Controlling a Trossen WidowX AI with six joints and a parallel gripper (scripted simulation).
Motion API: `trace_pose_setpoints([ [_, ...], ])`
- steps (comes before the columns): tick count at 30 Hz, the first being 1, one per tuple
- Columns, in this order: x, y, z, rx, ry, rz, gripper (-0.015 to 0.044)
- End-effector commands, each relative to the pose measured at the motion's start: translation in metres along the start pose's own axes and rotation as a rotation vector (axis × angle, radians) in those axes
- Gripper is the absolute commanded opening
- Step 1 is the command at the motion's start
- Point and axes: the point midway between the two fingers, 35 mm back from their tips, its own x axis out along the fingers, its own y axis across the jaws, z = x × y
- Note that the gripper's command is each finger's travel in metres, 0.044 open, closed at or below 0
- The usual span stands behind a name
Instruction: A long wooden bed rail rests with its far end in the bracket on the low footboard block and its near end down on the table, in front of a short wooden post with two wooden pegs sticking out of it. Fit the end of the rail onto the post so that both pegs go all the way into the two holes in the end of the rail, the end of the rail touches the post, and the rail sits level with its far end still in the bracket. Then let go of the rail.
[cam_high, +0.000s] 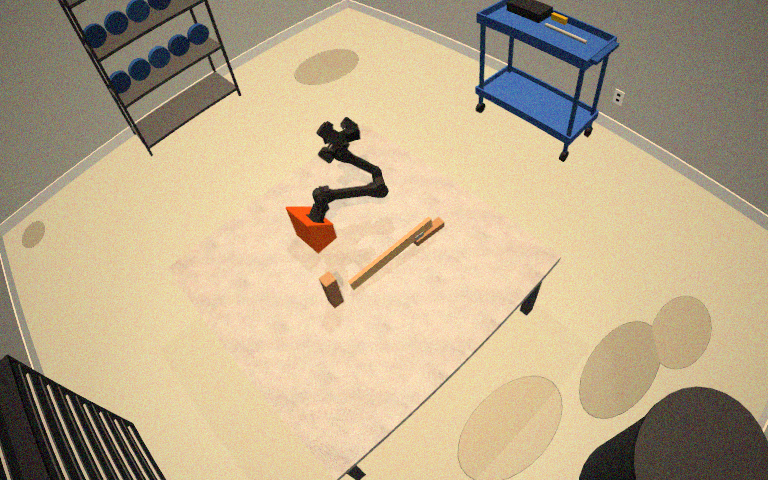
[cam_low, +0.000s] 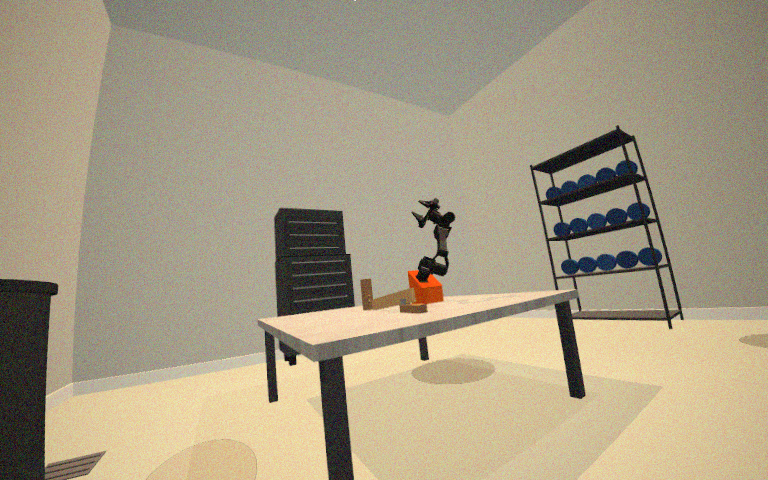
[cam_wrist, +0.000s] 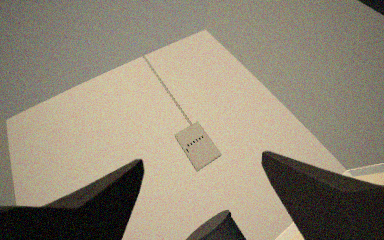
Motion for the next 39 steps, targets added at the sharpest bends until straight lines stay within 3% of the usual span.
trace_pose_setpoints([
  [1, 0.0, 0.0, 0.0, -0.003, 0.001, 0.001, 0.0426],
  [8, 0.023, -0.011, 0.024, -0.143, 0.066, 0.043, 0.044],
  [15, 0.077, -0.052, 0.024, -0.311, 0.234, 0.042, 0.044],
  [26, 0.136, -0.111, -0.021, -0.56, 0.49, 0.033, 0.044],
  [39, 0.169, -0.174, -0.11, -0.864, 0.857, 0.11, 0.044],
])
